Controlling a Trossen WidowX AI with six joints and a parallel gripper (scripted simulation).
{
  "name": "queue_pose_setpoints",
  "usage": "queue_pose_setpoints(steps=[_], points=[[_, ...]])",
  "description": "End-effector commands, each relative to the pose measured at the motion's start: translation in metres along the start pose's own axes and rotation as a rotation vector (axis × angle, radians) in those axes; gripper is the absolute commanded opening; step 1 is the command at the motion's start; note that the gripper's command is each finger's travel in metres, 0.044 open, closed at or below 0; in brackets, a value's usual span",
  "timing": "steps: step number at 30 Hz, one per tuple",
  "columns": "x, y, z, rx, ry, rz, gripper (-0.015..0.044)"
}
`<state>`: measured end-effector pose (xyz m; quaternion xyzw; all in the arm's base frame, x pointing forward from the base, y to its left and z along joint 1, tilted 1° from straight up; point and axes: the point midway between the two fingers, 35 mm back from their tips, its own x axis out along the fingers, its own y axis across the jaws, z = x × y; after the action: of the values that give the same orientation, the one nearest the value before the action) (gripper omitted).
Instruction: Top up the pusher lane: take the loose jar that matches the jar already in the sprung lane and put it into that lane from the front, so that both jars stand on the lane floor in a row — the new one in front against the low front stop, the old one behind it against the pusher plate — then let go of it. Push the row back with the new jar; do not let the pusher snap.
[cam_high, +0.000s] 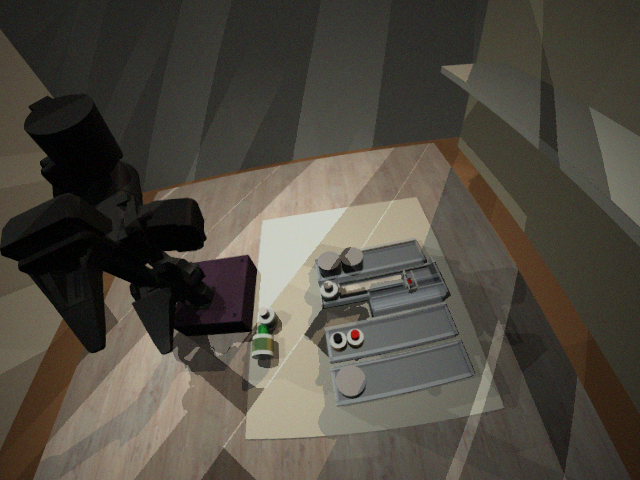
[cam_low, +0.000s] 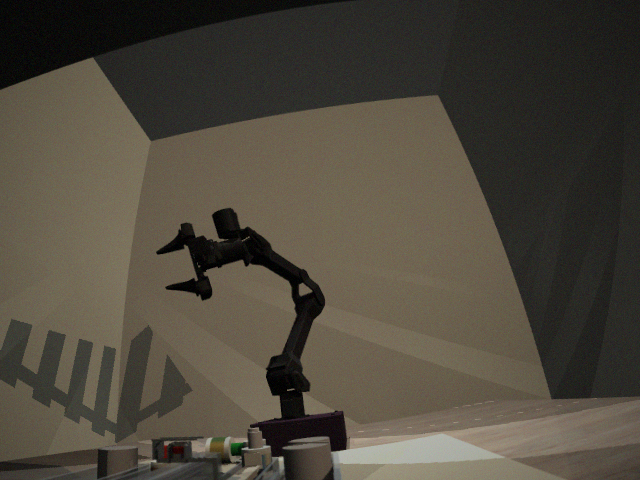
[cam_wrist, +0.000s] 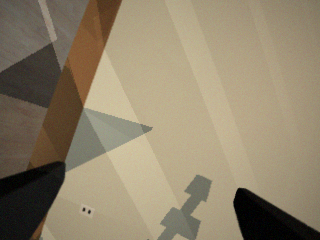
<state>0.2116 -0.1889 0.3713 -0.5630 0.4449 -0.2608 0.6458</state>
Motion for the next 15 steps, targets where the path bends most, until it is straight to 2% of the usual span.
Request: queue_pose_setpoints(steps=[1, 8, 15], points=[[0.016, 0.066, 0.036, -0.005, -0.111, 0.216, 0.0440], [0.010, 0.178, 0.073, 0.001, -0.201, 0.606, 0.0440], [-0.033, 0.287, 0.075, 0.009, -0.140, 1.050, 0.0440]])
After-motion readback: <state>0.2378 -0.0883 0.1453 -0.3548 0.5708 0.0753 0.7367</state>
